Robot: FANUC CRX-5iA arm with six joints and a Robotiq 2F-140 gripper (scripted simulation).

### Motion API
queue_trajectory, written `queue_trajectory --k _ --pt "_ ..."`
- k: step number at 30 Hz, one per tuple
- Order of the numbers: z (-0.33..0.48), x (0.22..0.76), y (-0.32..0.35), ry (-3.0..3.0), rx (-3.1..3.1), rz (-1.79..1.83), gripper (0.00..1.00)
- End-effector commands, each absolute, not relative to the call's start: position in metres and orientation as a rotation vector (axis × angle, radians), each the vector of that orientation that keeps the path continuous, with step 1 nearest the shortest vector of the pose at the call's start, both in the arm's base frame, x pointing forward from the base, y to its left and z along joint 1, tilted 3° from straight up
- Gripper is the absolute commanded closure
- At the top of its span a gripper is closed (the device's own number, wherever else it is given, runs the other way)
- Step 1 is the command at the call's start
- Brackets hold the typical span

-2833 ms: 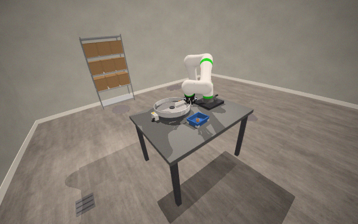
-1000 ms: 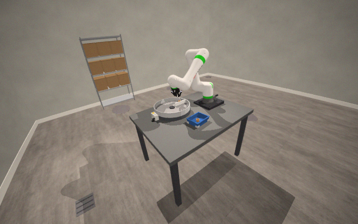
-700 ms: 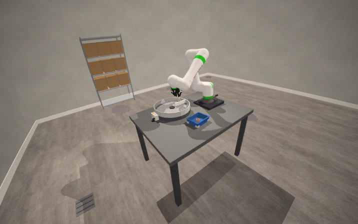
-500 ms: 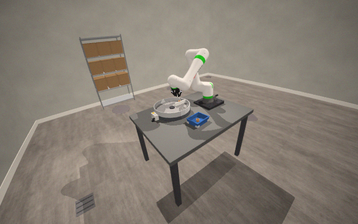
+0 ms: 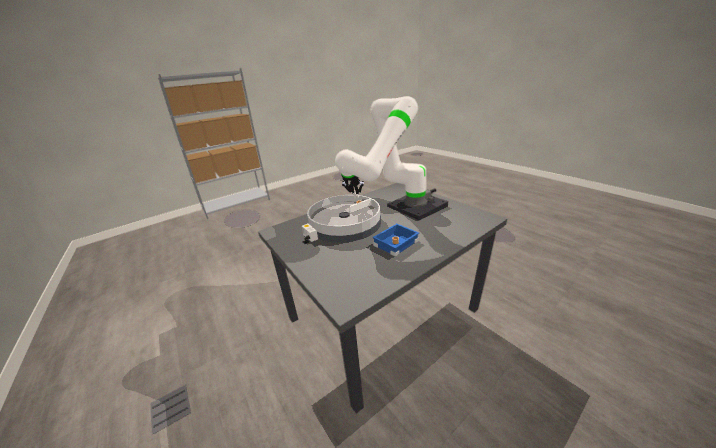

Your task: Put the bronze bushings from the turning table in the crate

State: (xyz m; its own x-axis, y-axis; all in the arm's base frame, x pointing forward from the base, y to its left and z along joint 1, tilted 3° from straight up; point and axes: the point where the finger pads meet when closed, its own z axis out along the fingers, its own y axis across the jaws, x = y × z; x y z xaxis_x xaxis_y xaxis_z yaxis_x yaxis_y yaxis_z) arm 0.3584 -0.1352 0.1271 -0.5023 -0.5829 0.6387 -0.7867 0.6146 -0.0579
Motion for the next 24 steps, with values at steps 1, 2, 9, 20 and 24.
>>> queue_trajectory --k 1,2,9,20,24 --pt "0.127 0.359 -0.135 -2.261 1.074 0.462 0.94" --pt "0.127 0.359 -0.135 -2.261 1.074 0.462 0.94" --pt "0.124 0.359 -0.135 -2.261 1.074 0.462 0.94" --pt "0.110 0.359 -0.136 -2.261 1.074 0.462 0.94" --pt "0.107 0.359 -0.136 -2.261 1.074 0.462 0.94"
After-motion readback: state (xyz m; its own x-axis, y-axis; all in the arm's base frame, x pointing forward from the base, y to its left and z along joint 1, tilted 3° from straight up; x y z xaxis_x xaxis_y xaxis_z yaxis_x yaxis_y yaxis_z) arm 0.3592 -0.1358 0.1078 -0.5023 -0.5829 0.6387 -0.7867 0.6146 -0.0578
